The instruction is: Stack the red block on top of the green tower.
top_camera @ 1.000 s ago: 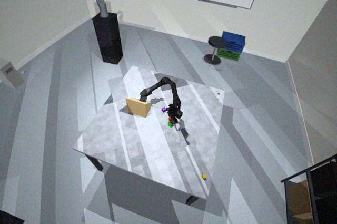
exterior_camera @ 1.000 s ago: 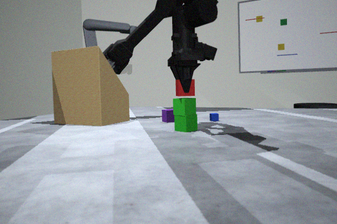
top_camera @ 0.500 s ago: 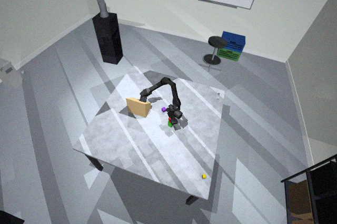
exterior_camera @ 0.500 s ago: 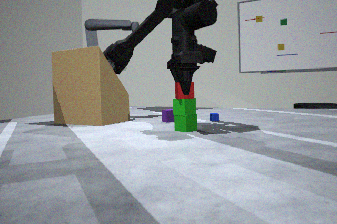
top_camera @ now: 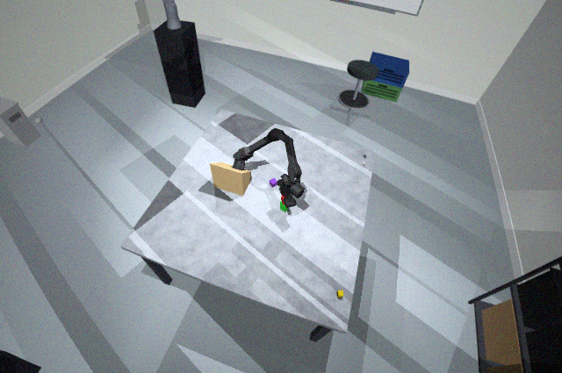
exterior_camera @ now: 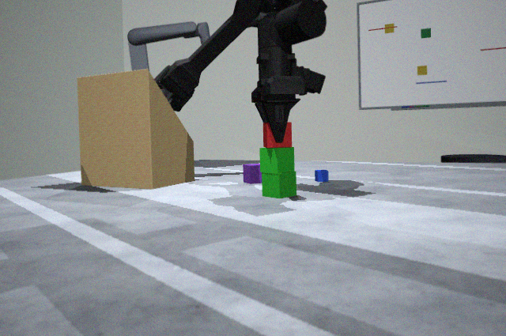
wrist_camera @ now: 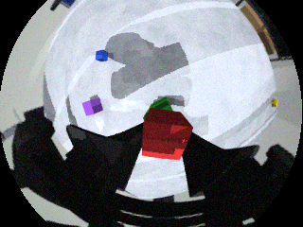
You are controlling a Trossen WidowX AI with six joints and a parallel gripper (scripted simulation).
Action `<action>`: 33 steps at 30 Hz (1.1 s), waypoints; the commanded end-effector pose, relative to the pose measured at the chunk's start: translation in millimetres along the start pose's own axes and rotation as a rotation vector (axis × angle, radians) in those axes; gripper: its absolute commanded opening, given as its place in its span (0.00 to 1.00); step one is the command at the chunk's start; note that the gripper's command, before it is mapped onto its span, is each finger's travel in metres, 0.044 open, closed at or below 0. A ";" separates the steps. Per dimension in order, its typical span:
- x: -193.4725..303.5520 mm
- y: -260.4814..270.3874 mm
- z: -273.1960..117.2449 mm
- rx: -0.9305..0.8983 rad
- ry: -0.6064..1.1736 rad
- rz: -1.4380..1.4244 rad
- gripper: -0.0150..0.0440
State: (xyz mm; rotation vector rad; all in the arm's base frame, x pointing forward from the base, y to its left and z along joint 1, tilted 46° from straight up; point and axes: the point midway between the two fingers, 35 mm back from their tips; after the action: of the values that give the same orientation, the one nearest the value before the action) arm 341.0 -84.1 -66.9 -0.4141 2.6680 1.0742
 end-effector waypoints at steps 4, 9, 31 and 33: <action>-0.1 0.0 0.7 0.000 0.000 -0.002 0.52; -0.1 0.0 0.7 0.000 0.000 -0.002 0.74; -0.1 0.0 0.7 0.000 0.000 -0.002 1.00; -0.1 0.0 0.7 0.000 0.000 -0.002 1.00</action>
State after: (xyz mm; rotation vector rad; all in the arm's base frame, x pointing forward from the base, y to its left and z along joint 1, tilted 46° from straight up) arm 341.1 -83.6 -67.1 -0.4163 2.6679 1.0739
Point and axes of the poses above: the point midway between the two fingers, 35 mm back from their tips, its own z axis out along the fingers, its own y axis across the jaws, x = y × z, and after that the axes turned 11 degrees about z, right-handed
